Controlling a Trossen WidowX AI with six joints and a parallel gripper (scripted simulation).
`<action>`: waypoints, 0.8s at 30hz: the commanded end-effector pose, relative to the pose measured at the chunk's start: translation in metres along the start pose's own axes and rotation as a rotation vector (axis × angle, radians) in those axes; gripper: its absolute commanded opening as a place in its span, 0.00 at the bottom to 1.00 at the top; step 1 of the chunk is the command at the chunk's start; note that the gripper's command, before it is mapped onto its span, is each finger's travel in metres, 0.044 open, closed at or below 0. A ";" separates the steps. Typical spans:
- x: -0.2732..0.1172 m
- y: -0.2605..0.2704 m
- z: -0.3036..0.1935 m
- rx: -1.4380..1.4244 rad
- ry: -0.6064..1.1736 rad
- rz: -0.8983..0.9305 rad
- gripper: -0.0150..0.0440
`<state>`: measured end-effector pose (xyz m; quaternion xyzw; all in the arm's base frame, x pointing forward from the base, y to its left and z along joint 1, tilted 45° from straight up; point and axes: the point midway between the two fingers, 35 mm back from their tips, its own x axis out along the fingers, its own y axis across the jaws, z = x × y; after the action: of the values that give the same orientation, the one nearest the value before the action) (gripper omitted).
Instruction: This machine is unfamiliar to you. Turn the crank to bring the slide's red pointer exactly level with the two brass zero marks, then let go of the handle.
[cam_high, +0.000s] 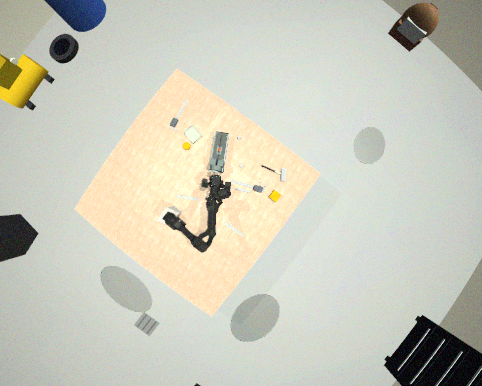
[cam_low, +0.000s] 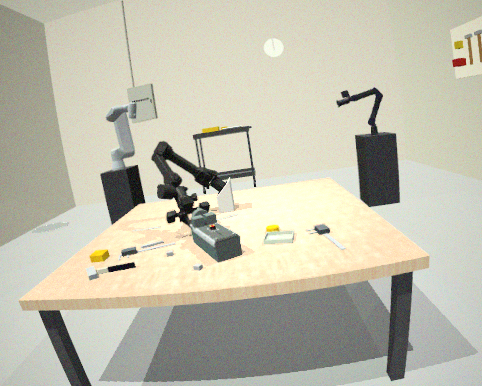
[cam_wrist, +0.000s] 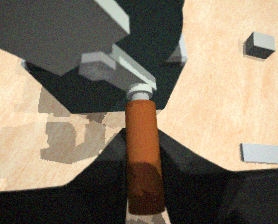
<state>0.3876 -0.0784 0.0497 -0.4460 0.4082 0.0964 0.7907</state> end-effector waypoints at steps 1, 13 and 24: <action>-0.004 -0.007 0.004 -0.002 -0.010 -0.022 0.25; -0.005 -0.008 0.005 -0.002 -0.010 -0.022 0.25; -0.006 -0.009 0.006 -0.002 -0.010 -0.022 0.25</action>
<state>0.3885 -0.0784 0.0526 -0.4468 0.4080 0.0955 0.7904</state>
